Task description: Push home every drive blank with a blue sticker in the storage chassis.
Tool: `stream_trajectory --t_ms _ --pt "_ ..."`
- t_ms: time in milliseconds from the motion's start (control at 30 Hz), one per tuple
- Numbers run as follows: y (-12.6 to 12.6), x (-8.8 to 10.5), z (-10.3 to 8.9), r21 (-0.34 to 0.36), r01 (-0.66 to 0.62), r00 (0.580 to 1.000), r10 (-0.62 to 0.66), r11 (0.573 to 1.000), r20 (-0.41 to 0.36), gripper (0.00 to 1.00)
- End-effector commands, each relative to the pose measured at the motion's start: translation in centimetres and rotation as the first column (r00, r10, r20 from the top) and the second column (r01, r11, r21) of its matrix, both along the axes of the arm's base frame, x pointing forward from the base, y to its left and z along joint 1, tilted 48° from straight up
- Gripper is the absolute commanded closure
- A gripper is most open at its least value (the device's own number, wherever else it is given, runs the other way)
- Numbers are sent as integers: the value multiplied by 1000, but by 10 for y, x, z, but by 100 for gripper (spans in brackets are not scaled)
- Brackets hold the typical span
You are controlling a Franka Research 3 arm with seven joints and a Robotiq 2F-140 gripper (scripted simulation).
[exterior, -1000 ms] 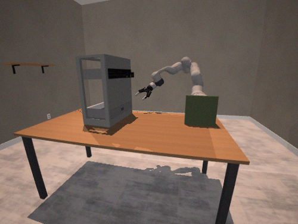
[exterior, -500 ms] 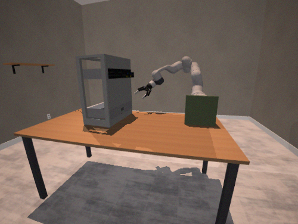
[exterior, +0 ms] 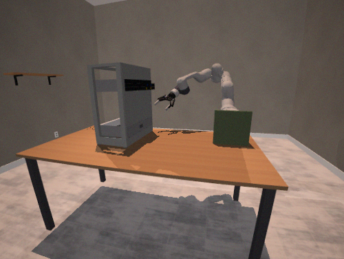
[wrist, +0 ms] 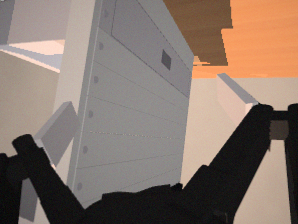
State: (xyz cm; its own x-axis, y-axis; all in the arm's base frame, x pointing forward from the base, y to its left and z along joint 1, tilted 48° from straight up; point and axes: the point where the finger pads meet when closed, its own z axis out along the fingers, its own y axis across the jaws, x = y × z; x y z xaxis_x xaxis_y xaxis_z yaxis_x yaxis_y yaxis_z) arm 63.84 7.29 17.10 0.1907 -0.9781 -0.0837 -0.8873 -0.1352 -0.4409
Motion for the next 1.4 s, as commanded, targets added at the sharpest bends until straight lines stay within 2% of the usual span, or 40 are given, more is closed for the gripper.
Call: stream_trajectory --t_ms 0,200,267,400,500,733,833,967,1033,1133,1200,1300,1367 --pt "25 -23 -9 -9 43 996 -44 999 -80 0" --pt "58 -63 -23 -88 3 988 -16 996 -152 0" --pt "58 -63 -23 -88 3 988 -16 996 -152 0" --pt "73 -92 -34 -165 -20 982 -12 986 -190 0" --pt "73 -92 -34 -165 -20 982 -12 986 -190 0" --pt "79 -120 -44 -263 -38 977 -19 964 -210 0" --pt "79 -120 -44 -263 -38 977 -19 964 -210 0" --pt "79 -139 -50 -346 -45 977 -30 937 -209 0" --pt "79 -139 -50 -346 -45 977 -30 937 -209 0" --pt "77 -150 -53 -404 -46 979 -39 913 -198 0" --pt "77 -150 -53 -404 -46 979 -39 913 -198 0" --pt "74 -160 -55 -463 -42 983 -47 885 -180 0" --pt "74 -160 -55 -463 -42 983 -47 885 -180 0"
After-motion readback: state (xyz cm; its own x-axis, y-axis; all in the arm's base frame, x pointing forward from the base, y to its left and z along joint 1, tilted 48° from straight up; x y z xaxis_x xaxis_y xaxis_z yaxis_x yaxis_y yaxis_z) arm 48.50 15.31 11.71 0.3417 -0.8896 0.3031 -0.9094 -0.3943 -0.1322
